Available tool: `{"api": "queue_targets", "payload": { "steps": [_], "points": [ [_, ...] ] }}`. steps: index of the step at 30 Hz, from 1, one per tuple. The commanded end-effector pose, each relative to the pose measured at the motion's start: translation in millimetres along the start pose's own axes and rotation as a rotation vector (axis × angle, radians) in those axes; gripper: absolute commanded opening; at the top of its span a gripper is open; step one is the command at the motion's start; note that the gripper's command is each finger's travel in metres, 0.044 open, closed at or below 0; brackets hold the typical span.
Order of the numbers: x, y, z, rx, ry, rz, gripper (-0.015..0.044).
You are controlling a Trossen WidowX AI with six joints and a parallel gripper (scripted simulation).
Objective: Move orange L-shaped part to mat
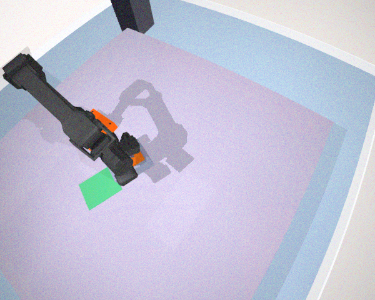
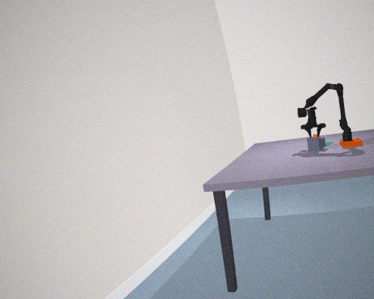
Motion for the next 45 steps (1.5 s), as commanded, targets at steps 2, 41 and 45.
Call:
{"api": "queue_targets", "payload": {
  "steps": [2,41,45],
  "points": [
    [-0.3,0.0,-0.1,0.000,0.001,0.000,0.0201],
    [-24.1,0.3,0.3,-0.005,-0.008,0.006,0.0000],
    [-30.3,0.3,0.4,-0.005,-0.009,0.006,0.0000]
  ]
}}
Point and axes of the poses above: the point midway between the two fingers, 35 mm back from their tips, its own x axis out along the fingers, its own z axis across the jaws, y = z × x, the point moved 5 cm from there along -x, back along the fingers, and after that the axes turned 5 degrees about -x, right-handed, at the moved point
